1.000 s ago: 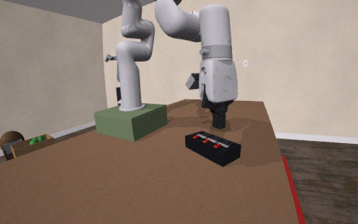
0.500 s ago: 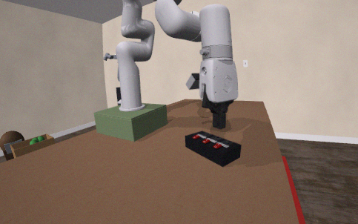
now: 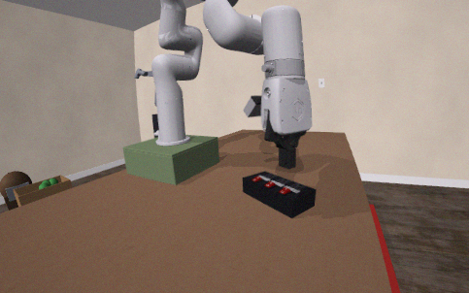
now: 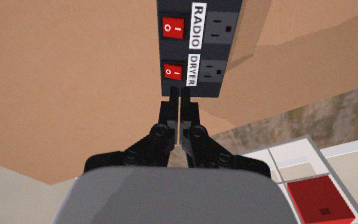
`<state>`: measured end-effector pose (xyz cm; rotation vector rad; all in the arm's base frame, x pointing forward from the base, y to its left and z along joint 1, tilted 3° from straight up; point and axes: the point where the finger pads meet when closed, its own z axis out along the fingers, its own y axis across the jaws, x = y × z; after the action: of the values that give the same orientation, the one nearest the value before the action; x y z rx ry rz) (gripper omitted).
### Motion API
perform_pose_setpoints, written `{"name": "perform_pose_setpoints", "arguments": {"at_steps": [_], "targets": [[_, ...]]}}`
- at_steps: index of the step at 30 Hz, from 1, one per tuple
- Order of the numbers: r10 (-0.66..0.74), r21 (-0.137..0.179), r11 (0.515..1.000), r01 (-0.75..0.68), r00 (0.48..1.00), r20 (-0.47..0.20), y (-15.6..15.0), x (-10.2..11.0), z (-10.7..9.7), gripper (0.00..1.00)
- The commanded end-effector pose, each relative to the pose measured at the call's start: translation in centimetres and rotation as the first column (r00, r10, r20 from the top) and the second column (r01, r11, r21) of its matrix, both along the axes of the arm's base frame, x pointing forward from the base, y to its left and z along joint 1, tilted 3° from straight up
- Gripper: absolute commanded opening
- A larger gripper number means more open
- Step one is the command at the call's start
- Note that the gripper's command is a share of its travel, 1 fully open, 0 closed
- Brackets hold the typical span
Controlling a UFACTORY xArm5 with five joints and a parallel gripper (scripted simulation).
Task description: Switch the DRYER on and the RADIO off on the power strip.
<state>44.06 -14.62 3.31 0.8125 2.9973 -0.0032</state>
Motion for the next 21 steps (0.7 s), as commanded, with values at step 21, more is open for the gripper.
{"name": "perform_pose_setpoints", "arguments": {"at_steps": [21], "targets": [[0.000, -0.001, 1.000, 0.000, 1.000, 0.003, -0.18, 0.11, -0.83, 0.00]]}}
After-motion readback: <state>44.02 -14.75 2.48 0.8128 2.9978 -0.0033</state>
